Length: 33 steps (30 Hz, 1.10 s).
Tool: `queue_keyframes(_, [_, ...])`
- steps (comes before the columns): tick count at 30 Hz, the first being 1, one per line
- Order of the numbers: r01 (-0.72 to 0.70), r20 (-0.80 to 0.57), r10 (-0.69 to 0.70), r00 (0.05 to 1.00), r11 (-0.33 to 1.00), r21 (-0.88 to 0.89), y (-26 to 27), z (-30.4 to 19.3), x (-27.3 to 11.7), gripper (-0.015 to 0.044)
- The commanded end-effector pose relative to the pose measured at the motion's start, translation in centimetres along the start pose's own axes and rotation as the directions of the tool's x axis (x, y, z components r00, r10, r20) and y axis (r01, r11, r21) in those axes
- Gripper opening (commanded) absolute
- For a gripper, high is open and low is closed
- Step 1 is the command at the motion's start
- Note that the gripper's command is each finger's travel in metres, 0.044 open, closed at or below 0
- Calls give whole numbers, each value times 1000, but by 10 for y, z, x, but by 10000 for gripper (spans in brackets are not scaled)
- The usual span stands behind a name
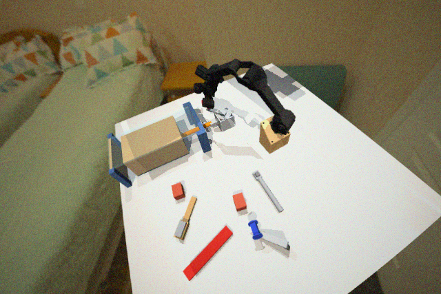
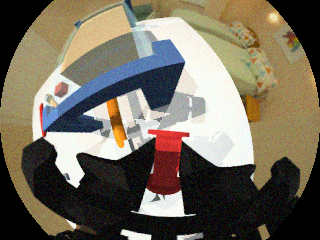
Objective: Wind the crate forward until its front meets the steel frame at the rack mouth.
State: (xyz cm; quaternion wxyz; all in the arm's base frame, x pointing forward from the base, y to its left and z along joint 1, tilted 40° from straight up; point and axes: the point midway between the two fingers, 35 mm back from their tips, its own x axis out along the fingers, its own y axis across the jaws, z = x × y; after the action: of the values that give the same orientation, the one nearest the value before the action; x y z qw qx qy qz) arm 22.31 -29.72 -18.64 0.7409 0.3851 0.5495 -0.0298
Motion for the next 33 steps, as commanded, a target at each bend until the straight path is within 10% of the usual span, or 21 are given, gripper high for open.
queue_keyframes(1, [-44,-4,44,999,999,-16,23,5,6,0])
queue_keyframes(33, [-47,-5,47,999,999,-15,57,7,7,0])
